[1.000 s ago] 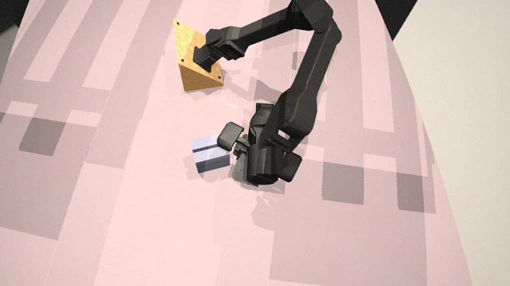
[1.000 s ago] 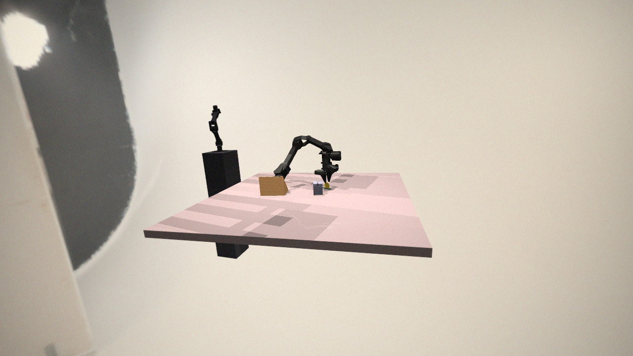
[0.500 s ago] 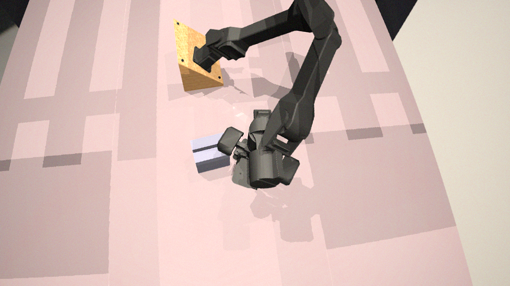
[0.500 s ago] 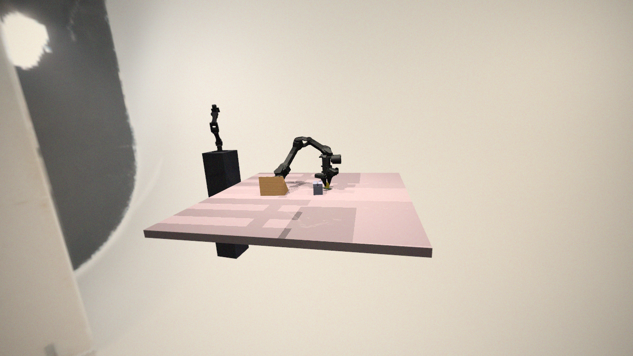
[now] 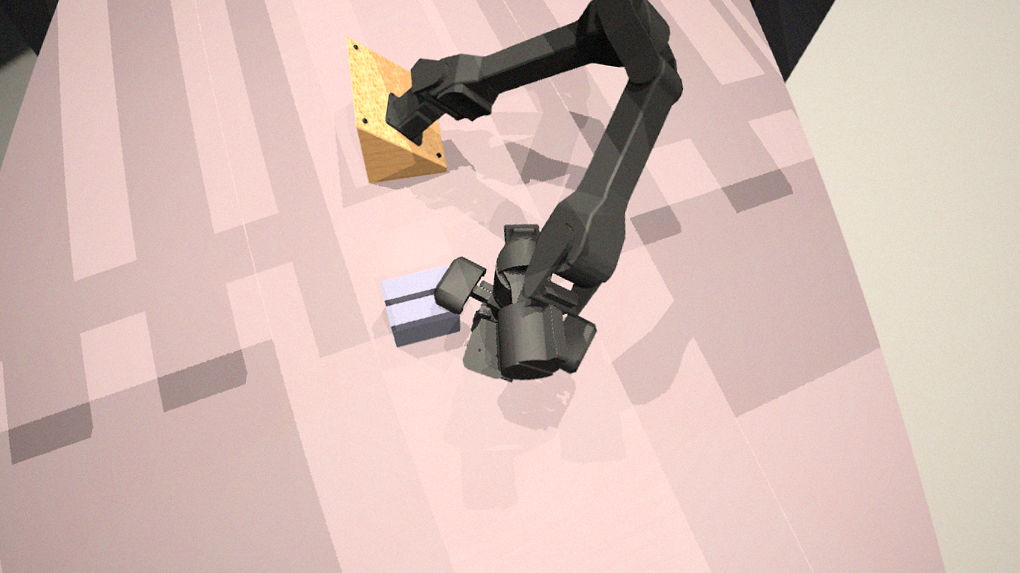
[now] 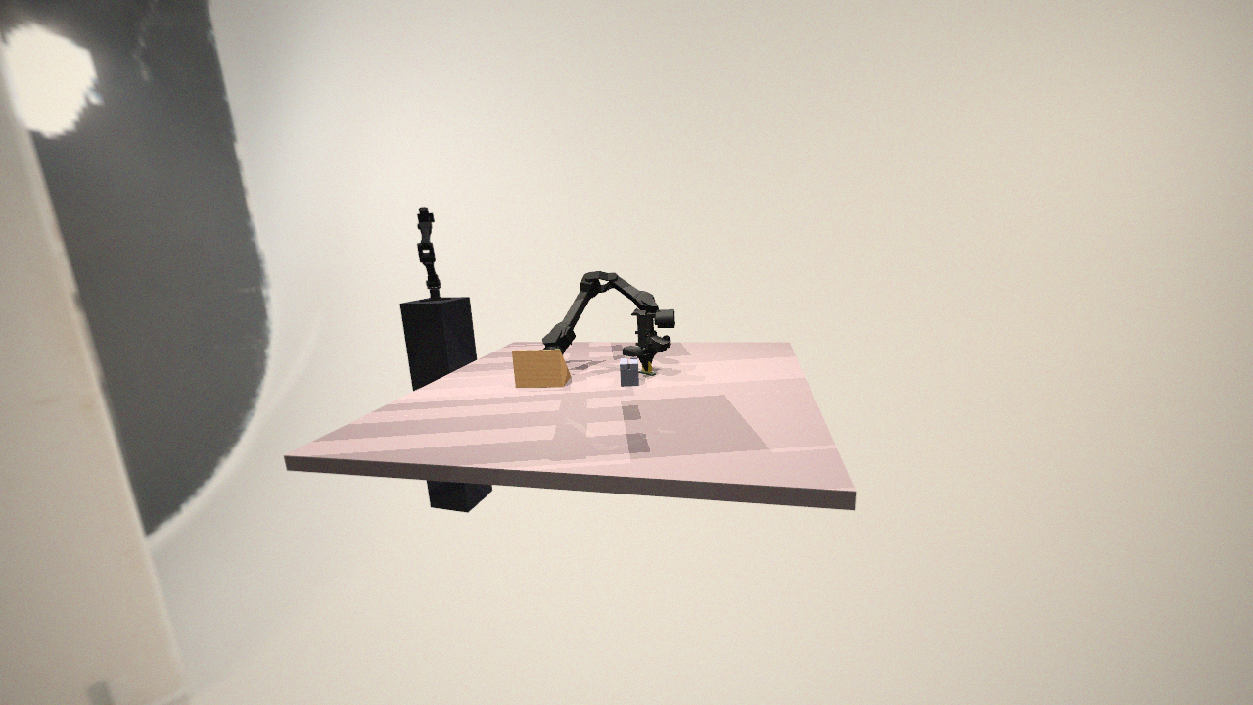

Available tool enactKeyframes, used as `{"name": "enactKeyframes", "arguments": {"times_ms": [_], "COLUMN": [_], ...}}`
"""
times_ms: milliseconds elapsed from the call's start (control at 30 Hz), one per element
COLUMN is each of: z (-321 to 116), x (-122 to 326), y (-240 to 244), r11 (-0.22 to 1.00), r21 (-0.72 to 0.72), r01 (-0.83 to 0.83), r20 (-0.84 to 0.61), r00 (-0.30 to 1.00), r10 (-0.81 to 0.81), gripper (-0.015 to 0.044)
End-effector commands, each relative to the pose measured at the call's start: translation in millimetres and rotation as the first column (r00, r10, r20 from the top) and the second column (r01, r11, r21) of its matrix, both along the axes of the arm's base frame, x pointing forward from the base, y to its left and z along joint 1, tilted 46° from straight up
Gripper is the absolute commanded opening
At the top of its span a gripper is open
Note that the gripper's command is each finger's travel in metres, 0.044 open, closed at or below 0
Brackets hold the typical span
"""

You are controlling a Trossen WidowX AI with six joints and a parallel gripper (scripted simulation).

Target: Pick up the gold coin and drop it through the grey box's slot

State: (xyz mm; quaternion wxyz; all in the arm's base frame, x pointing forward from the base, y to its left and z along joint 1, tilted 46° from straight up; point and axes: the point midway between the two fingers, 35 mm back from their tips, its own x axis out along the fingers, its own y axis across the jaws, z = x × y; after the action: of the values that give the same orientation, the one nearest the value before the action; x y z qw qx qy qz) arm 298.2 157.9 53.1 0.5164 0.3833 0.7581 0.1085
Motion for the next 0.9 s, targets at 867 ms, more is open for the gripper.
{"name": "enactKeyframes", "arguments": {"times_ms": [867], "z": [33.9], "x": [12.5], "y": [-35.7], "r11": [1.000], "r21": [-0.003], "r01": [0.004], "r20": [-0.005], "r00": [1.000], "r10": [-0.004], "gripper": [0.0000]}}
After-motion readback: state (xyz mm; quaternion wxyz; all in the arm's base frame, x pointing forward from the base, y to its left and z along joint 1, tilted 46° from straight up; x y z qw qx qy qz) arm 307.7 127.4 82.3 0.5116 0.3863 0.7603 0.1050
